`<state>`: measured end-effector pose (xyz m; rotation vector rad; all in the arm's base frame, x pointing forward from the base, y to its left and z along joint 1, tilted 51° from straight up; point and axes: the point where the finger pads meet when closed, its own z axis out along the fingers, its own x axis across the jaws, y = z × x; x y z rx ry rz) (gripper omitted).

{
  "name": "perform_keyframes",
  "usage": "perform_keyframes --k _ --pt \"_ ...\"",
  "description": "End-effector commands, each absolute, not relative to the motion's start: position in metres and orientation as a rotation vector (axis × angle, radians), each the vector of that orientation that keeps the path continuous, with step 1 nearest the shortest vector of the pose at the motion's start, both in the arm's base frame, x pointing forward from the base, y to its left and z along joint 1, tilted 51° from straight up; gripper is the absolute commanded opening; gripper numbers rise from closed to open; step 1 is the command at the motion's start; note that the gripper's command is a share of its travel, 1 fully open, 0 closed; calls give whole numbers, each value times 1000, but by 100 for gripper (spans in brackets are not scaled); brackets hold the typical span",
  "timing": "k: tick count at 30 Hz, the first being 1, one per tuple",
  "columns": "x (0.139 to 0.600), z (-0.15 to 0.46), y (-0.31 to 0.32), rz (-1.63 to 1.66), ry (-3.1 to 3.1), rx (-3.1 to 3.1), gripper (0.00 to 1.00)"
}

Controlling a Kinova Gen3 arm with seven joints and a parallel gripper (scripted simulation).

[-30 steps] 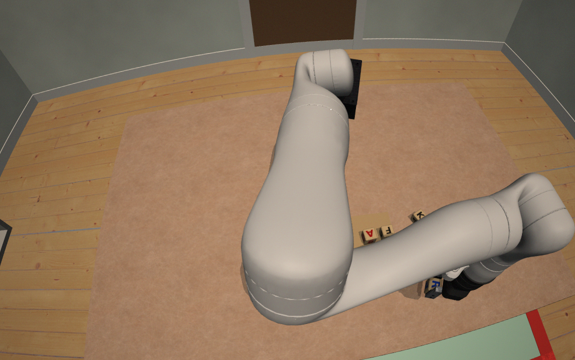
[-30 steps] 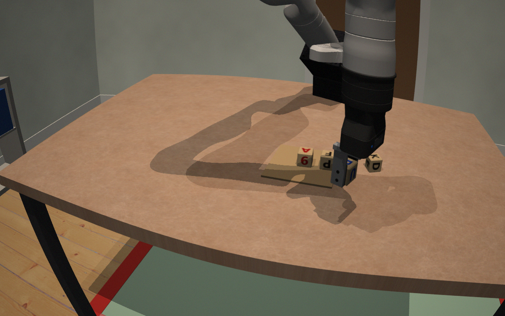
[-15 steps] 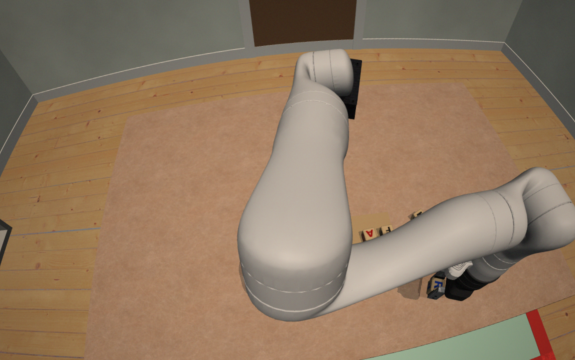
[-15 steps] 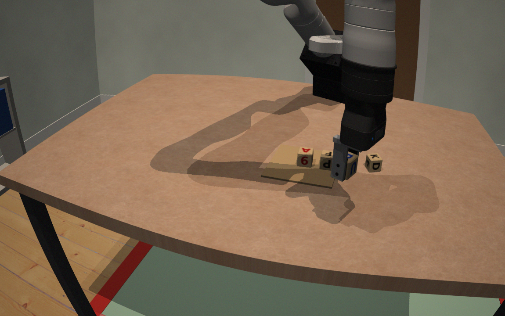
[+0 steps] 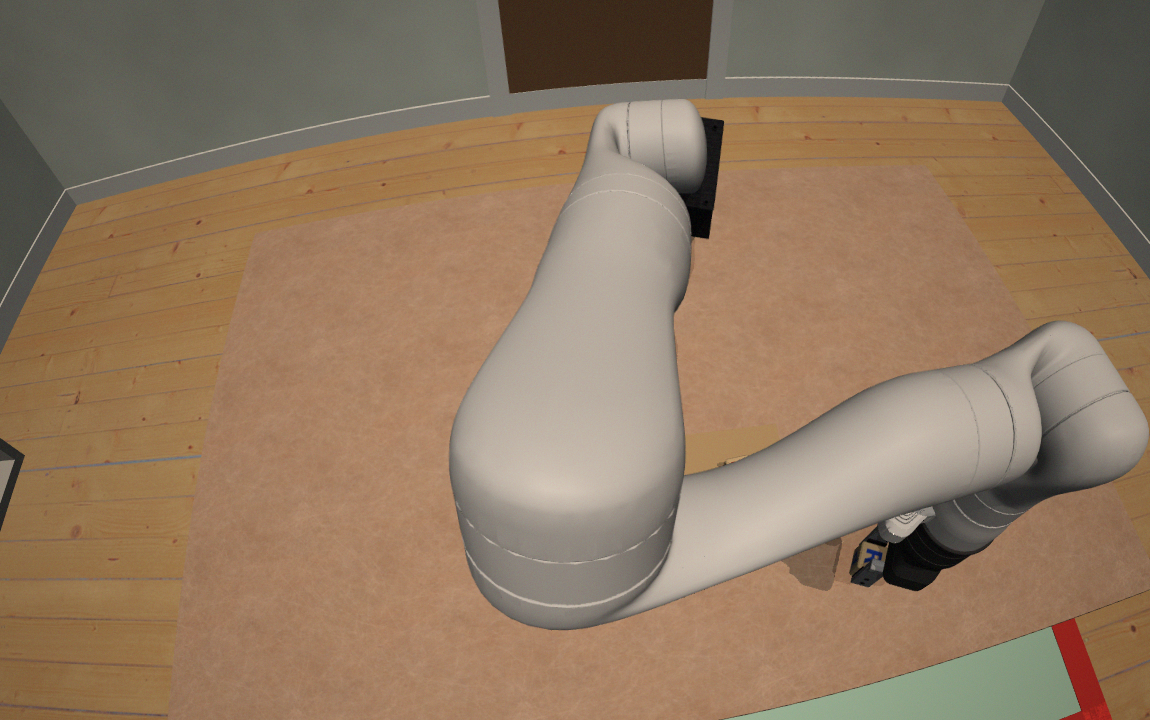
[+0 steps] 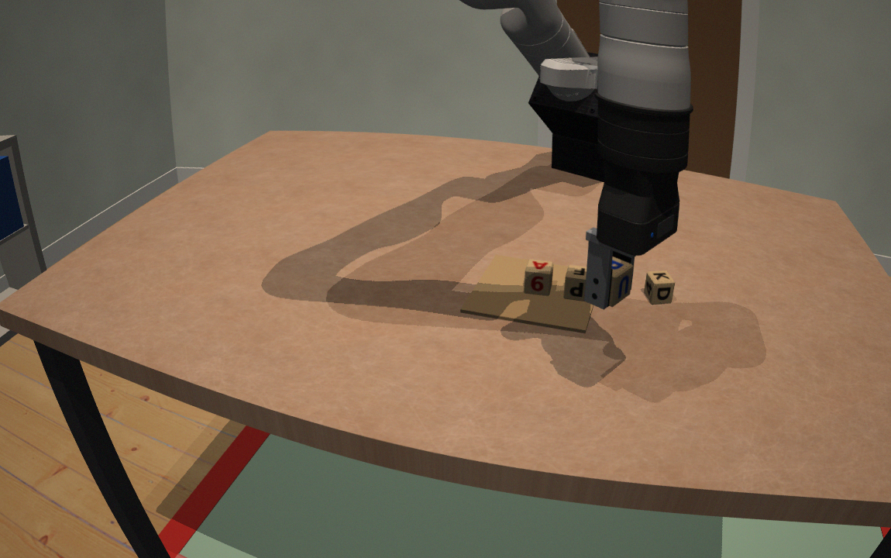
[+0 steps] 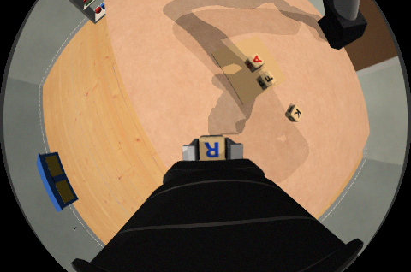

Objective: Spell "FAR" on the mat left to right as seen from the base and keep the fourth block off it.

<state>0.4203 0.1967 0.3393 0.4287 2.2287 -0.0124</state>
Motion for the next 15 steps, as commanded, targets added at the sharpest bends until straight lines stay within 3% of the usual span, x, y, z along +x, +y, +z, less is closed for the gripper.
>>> perform_keyframes --k 1,15 --pt "420 341 190 -10 2217 452 57" --pt "384 318 153 166 2163 751 57"
